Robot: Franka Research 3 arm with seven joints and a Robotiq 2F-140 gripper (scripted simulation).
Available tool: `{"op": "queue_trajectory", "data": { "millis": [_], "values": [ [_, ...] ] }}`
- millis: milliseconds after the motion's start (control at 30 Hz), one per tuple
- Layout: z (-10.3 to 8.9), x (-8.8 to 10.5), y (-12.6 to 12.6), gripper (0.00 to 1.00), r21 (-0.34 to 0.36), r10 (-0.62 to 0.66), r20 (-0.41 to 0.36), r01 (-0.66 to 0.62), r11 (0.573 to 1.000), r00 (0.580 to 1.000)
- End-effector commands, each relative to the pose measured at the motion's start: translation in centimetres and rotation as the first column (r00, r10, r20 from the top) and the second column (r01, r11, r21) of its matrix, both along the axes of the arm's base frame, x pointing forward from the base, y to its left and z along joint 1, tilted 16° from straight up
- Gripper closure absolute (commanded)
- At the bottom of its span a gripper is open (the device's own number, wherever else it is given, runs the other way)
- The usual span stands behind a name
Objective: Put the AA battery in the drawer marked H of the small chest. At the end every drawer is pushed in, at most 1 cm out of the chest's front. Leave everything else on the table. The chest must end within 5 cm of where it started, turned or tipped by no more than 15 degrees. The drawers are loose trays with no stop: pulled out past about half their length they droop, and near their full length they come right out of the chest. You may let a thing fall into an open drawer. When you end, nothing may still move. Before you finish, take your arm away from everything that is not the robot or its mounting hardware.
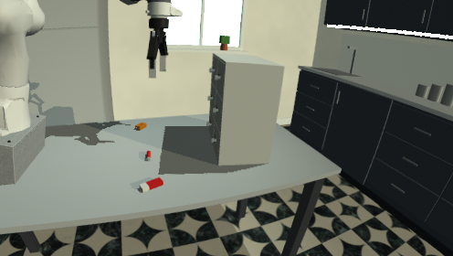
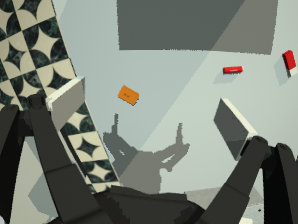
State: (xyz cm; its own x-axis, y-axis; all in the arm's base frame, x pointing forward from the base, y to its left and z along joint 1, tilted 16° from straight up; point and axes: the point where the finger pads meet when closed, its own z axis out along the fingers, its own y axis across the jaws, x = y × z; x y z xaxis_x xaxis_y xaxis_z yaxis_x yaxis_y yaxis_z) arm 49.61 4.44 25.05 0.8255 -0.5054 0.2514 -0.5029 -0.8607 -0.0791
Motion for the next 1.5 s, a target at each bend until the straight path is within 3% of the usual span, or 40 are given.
{"op": "queue_trajectory", "data": {
  "millis": [0, 1467],
  "values": [
    [0.15, 0.17, -0.03, 0.00, -0.010, 0.037, 0.002, -0.037, 0.999, 0.999],
    [0.18, 0.39, 0.44, 0.00, -0.037, 0.140, -0.007, -0.140, 0.989, 0.990]
  ]
}}
